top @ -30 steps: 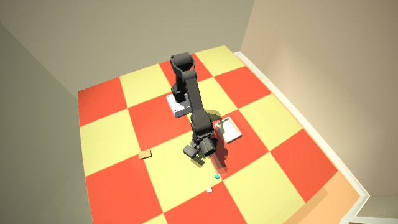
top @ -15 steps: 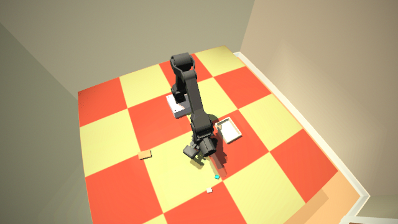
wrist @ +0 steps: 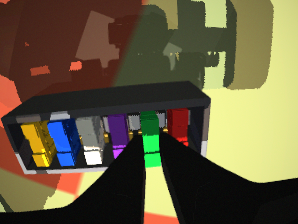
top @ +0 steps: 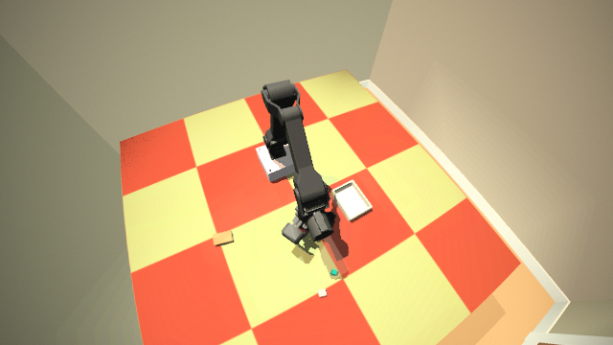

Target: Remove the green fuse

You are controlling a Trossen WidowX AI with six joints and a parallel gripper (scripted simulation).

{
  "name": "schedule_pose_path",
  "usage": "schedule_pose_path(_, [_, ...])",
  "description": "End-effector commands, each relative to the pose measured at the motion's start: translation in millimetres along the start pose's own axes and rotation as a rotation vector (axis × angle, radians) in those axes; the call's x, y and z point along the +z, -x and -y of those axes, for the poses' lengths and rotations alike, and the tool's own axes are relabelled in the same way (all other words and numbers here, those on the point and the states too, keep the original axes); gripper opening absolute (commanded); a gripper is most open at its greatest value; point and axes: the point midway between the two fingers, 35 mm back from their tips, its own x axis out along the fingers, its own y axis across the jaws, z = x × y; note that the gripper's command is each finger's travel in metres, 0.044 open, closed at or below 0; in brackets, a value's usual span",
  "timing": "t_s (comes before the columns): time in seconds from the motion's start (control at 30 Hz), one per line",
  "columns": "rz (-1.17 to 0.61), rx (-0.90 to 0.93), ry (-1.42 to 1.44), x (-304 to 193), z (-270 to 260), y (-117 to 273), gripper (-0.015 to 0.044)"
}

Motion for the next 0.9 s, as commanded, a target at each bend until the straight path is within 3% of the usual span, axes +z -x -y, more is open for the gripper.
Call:
schedule_pose_path(0.0, [0.004, -0.002, 0.001, 1, 1, 4, 0.0000])
schedule_pose_path(0.87, [0.005, -0.001, 0.003, 1, 1, 17, 0.0000])
